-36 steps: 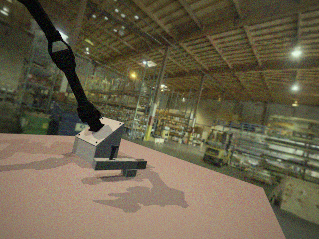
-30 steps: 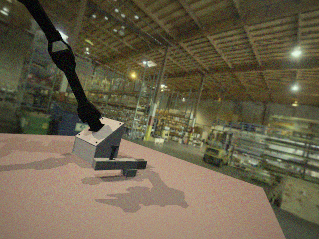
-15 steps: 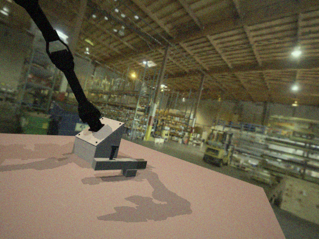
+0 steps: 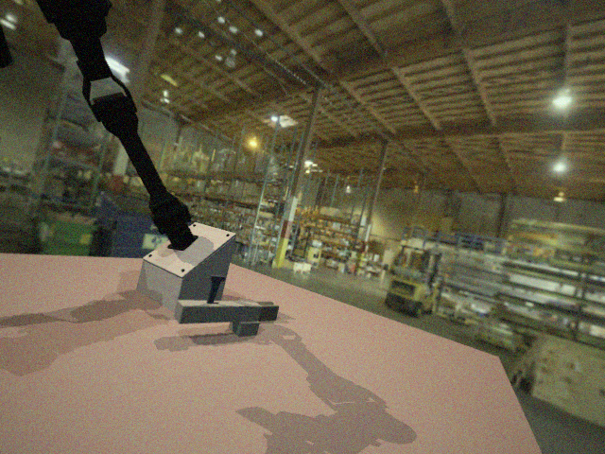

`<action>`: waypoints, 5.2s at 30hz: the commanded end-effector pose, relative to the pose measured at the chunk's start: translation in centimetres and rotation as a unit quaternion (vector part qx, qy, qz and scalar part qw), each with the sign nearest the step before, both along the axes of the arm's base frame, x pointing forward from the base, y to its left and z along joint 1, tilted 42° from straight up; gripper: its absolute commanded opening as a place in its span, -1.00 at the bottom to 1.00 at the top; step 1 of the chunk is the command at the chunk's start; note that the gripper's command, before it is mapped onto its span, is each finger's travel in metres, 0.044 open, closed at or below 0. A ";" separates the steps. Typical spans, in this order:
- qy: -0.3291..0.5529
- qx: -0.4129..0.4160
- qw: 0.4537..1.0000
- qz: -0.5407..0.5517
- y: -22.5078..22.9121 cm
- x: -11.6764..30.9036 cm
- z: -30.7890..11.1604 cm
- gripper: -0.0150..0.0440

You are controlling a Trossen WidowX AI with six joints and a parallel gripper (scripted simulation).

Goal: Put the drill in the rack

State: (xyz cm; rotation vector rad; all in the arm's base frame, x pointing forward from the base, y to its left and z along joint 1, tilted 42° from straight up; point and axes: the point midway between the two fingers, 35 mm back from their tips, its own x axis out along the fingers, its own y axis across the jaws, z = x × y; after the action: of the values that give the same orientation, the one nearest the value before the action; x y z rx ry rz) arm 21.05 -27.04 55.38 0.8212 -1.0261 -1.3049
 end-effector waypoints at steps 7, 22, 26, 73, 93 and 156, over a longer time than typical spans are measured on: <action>0.284 0.102 0.946 0.113 1.5 9.9 -13.6 -0.49; 0.656 0.197 0.680 0.260 10.2 13.0 -35.0 -0.49; 0.742 0.213 0.567 0.287 13.1 10.9 -40.3 -0.49; 0.868 0.233 0.309 0.311 16.6 3.7 -49.4 -0.49; 0.868 0.233 0.309 0.311 16.3 3.3 -49.8 -0.49; 0.923 -0.011 -0.149 0.355 22.5 8.9 -57.5 1.00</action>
State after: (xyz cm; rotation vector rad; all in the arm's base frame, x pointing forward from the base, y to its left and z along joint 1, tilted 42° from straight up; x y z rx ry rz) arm 28.15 -6.13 3.84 -0.6381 1.6402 -0.4997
